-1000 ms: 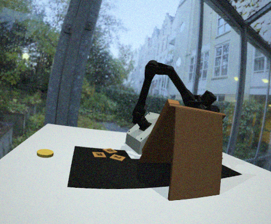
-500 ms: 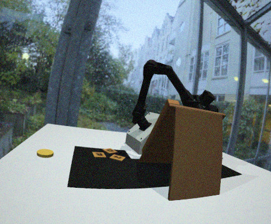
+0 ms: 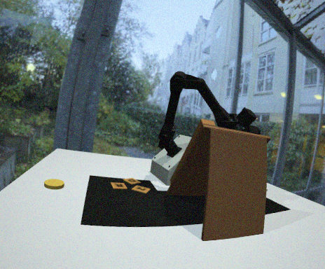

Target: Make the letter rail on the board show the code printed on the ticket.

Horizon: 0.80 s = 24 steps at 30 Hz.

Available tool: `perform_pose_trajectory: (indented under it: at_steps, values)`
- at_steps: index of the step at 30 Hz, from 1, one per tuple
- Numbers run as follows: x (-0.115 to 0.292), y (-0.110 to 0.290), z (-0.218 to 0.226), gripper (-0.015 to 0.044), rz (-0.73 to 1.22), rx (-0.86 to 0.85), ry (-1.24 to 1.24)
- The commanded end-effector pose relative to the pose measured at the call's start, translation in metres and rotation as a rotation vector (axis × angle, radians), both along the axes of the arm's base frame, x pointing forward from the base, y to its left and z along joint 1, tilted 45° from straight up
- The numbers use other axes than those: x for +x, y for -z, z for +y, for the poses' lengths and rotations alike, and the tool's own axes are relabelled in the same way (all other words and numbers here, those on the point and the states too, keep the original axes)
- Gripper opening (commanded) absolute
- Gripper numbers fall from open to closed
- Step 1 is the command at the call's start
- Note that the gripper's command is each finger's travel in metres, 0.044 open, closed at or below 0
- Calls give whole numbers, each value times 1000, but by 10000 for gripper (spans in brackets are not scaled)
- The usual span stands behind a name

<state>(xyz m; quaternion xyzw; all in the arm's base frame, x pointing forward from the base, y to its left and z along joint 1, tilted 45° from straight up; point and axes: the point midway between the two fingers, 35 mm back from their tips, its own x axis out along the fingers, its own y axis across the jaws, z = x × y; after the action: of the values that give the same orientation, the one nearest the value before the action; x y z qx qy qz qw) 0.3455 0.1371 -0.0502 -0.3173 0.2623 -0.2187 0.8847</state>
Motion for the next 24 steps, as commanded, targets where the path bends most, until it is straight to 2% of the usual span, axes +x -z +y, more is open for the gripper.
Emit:
perform_pose_trajectory:
  at_steps: [1,24]
  values:
    - [-2,0,-3,0,9,-4,-2]
    - [-5,-8,-12,0,9,-5,-2]
